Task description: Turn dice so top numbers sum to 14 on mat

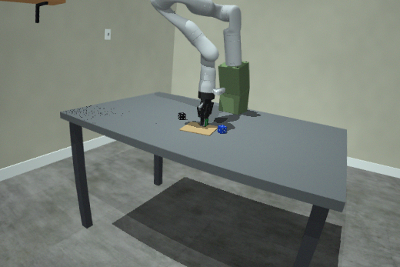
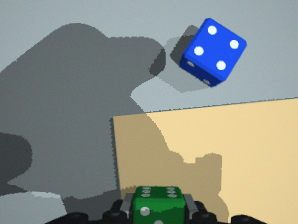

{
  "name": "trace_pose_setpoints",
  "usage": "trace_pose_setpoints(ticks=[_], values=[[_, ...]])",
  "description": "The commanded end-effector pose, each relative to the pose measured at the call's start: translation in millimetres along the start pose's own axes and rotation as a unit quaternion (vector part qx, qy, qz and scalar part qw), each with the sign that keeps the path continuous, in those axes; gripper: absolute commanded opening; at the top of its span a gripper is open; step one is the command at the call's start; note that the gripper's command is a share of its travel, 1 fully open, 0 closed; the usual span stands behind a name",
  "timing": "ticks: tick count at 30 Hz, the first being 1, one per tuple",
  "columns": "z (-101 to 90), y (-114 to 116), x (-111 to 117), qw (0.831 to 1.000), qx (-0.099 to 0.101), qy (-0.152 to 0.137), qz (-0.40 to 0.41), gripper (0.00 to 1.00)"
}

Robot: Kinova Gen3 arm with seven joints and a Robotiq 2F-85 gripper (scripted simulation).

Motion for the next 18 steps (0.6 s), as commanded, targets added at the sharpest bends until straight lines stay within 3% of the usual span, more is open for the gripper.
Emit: trace_pose_setpoints(ticks=[1, 5, 12, 18], values=[[-0.4, 0.4, -0.1, 1.0, 0.0, 0.0, 0.0, 0.34], [-0.4, 0.4, -0.1, 1.0, 0.0, 0.0, 0.0, 0.34], [-0.4, 0.4, -0.1, 1.0, 0.0, 0.0, 0.0, 0.46], [-0.4, 0.4, -0.1, 1.0, 0.0, 0.0, 0.0, 0.46]])
Point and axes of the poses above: the point where the finger pads meet when closed, its own z axis out along the fingers, its own y axis across the jaws, x = y × z, the point moved 8 cm from there along -z, back along the fingers, and after that the axes turned 7 degrees about -z, right-handed, at the moved point
